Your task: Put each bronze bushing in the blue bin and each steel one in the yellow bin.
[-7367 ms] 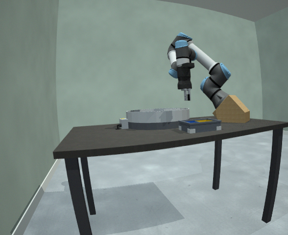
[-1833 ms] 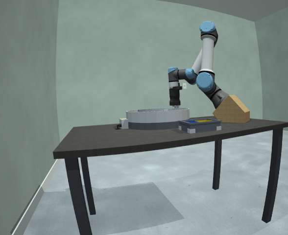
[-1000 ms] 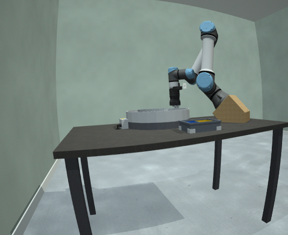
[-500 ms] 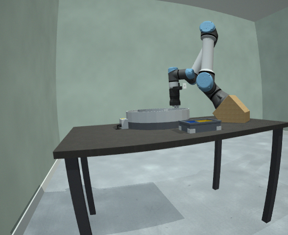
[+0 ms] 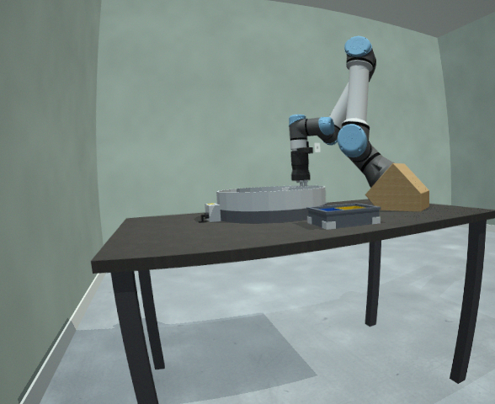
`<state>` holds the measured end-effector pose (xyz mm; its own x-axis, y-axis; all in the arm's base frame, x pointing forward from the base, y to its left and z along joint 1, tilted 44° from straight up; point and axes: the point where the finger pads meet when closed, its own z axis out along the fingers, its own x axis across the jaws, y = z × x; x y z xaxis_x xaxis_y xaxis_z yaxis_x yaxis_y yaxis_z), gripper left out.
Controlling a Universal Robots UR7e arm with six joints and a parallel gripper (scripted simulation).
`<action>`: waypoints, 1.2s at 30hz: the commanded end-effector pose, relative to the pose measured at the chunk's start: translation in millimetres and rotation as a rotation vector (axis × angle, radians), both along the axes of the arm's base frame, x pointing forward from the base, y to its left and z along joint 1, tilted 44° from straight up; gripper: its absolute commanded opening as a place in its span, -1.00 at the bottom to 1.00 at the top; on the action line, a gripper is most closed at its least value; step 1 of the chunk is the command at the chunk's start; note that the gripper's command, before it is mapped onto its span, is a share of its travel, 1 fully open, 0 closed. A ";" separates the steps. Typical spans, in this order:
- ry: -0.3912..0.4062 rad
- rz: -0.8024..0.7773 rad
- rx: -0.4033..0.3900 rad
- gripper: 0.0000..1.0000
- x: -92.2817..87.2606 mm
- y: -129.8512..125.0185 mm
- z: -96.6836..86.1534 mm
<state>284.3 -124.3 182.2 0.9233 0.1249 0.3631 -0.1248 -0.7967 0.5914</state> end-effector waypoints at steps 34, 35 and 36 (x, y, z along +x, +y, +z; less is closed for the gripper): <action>-0.001 0.000 0.000 -1.00 -3.2 5.4 7.0; -0.001 0.000 0.000 -1.00 -3.4 5.8 7.4; -0.001 0.000 0.000 -1.00 -3.7 6.1 7.9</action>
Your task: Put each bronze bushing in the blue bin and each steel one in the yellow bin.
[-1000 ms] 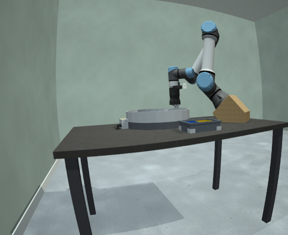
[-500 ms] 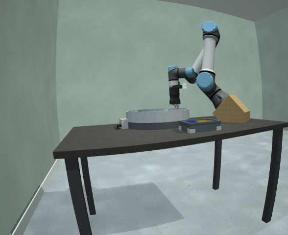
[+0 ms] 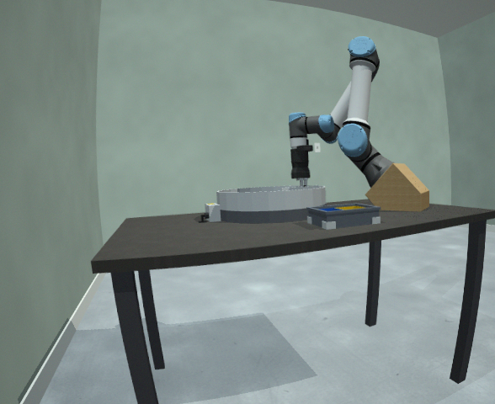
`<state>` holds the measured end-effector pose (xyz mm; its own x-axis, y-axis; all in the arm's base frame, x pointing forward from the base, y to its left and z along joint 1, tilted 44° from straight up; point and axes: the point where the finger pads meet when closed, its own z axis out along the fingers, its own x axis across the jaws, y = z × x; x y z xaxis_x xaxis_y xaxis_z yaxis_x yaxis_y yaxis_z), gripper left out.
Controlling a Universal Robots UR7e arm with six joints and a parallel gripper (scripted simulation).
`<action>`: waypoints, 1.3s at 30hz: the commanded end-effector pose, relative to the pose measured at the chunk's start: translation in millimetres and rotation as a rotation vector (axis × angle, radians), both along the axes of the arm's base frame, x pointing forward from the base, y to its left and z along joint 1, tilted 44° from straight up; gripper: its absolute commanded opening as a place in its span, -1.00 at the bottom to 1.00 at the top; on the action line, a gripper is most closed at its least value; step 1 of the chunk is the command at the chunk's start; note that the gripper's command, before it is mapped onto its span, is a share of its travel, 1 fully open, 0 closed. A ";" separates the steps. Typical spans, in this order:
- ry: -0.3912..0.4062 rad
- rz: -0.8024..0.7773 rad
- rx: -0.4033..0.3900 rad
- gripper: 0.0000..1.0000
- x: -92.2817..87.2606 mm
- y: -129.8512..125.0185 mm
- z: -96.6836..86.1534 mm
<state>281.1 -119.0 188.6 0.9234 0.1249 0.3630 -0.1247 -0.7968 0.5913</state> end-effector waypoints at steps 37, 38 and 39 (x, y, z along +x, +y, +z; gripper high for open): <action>-0.001 0.000 -0.001 -1.00 -3.9 6.6 8.4; -0.001 0.000 -0.001 -1.00 -4.1 6.8 8.7; -0.001 0.000 -0.001 -1.00 -4.3 7.2 9.2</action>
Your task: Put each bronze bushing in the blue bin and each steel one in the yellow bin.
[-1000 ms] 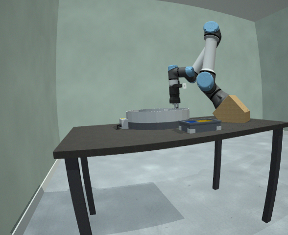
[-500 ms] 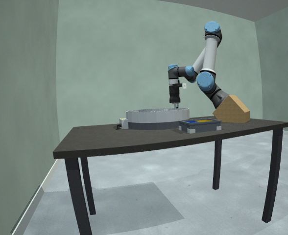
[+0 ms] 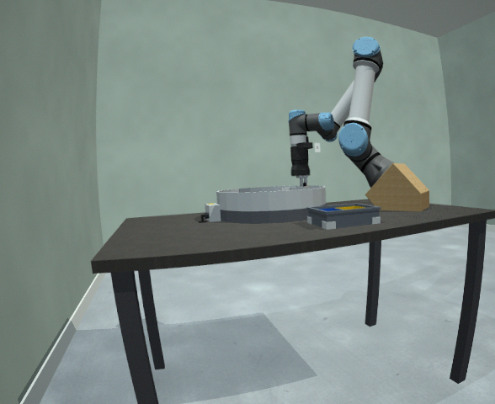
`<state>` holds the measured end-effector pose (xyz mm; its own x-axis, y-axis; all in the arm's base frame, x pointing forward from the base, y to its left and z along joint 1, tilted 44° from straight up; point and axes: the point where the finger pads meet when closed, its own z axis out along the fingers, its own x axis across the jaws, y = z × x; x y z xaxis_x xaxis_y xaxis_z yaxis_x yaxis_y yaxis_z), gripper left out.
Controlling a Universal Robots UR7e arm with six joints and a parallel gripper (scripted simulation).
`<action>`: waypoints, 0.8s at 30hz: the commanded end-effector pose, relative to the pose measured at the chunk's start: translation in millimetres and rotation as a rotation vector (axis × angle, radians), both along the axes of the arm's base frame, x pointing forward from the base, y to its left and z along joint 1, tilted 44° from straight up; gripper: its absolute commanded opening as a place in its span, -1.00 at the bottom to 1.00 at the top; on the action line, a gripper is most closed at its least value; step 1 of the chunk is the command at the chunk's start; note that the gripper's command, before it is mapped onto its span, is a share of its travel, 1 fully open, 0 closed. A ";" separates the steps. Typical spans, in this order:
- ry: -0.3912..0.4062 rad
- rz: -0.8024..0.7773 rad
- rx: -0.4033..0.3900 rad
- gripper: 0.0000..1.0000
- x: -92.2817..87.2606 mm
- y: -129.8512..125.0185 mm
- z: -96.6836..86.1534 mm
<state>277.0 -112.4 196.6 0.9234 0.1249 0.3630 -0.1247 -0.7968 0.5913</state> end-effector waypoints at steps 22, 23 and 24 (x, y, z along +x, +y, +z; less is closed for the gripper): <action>-0.001 0.000 -0.001 -1.00 -7.2 12.0 15.0; -0.001 0.000 -0.001 -1.00 -9.0 14.9 18.5; -0.001 0.000 -0.001 -1.00 -10.8 17.7 22.0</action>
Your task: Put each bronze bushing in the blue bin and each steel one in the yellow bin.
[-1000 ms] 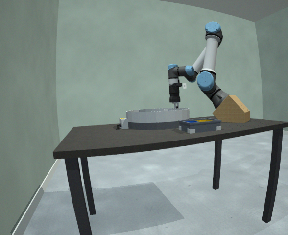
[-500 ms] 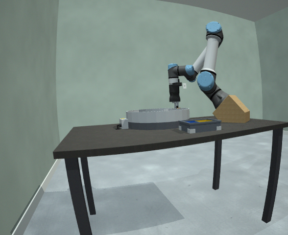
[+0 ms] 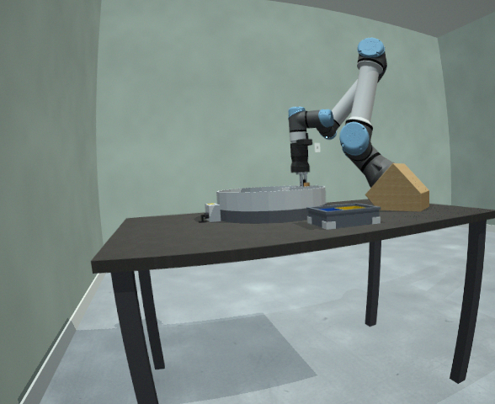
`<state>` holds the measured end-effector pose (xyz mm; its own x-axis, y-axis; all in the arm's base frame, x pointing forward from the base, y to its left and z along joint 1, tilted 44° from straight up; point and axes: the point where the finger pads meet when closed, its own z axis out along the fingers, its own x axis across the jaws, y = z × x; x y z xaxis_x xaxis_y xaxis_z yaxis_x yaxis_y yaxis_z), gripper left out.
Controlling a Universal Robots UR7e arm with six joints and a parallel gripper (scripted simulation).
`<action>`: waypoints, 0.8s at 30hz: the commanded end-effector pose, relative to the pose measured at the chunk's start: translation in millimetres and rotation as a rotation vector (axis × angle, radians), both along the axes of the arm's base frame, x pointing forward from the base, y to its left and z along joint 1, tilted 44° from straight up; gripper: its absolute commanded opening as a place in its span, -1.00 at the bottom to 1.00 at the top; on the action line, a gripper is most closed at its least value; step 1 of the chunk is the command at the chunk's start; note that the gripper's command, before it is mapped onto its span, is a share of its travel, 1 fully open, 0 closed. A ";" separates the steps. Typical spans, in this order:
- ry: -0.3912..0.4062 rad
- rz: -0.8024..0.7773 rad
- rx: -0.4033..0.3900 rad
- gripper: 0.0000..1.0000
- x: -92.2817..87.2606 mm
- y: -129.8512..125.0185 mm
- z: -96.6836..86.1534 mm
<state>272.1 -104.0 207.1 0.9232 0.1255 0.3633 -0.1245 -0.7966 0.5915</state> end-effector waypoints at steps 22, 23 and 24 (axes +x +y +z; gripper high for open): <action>0.000 0.000 0.000 -1.00 -23.5 38.1 46.5; 0.000 0.000 0.000 -1.00 -23.5 38.1 46.5; 0.000 0.000 0.000 -1.00 -23.5 38.1 46.5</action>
<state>250.0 -68.2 251.4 0.9222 0.1274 0.3651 -0.1236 -0.7975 0.5905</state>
